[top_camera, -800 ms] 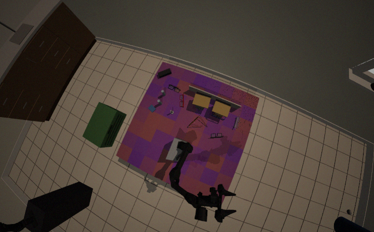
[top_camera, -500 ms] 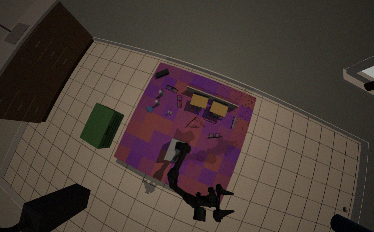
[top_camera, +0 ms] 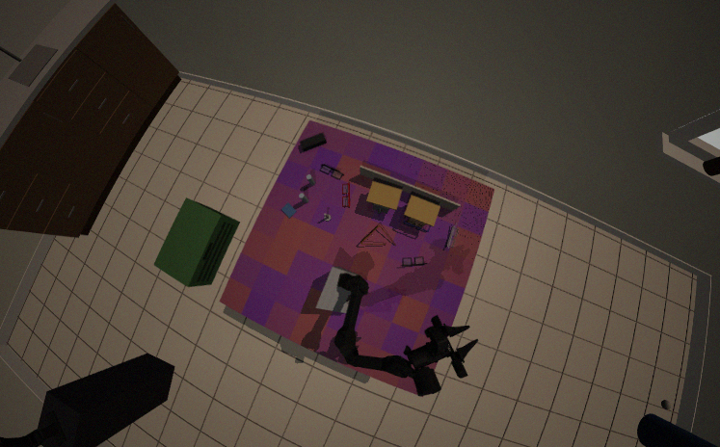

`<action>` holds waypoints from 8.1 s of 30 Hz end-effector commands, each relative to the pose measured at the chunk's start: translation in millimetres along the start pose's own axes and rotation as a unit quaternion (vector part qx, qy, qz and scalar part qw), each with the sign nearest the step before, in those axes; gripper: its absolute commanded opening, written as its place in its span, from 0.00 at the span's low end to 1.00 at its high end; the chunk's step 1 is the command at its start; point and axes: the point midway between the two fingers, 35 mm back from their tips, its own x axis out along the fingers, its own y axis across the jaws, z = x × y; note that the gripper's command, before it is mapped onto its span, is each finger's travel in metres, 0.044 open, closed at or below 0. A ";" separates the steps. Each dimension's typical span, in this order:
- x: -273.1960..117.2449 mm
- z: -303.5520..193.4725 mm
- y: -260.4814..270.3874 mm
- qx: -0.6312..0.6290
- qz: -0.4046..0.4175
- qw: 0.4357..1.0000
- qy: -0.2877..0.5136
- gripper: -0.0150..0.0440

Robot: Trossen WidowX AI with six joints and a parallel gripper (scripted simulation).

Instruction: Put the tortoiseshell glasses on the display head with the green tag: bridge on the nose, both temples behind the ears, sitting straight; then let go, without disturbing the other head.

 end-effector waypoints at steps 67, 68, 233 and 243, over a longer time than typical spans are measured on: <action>-108.7 37.3 649.8 0.161 0.393 0.624 0.656 0.46; -108.7 37.3 649.8 0.161 0.393 0.624 0.656 0.46; -255.5 202.3 711.2 0.555 -0.183 0.321 0.746 0.25; -263.8 168.1 747.3 0.555 -0.183 0.322 0.745 0.25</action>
